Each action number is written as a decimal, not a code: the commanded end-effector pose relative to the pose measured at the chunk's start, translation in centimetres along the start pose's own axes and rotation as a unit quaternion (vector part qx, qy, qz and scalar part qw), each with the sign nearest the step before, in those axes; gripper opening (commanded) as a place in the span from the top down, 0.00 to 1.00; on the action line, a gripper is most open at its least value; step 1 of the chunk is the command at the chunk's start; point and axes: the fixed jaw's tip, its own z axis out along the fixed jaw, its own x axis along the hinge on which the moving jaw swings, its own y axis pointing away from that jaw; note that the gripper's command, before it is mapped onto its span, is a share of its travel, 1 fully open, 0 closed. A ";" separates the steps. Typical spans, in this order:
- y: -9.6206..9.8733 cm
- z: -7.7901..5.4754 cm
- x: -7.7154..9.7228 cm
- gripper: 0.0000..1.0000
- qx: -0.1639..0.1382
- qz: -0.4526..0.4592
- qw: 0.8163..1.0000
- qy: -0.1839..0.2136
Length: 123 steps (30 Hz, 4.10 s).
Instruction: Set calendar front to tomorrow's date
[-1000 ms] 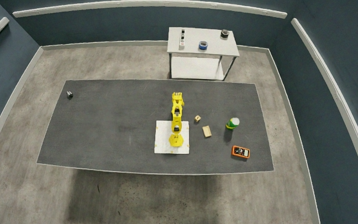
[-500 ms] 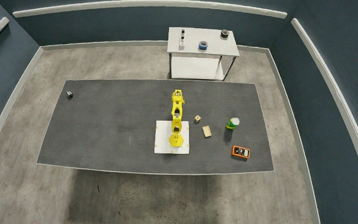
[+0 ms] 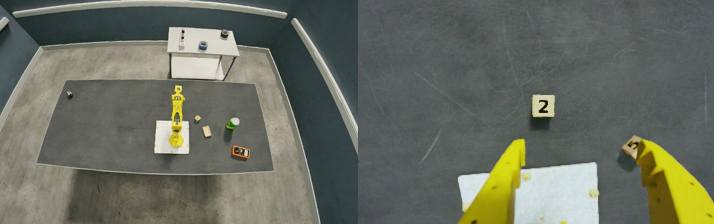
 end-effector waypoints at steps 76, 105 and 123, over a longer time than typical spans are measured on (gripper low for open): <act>-1.4 1.0 1.5 0.65 0.007 -0.679 0.735 -0.001; -1.6 5.0 3.5 0.65 -0.064 -0.697 0.710 0.083; -1.9 9.3 7.1 0.65 -0.155 -0.679 0.693 0.187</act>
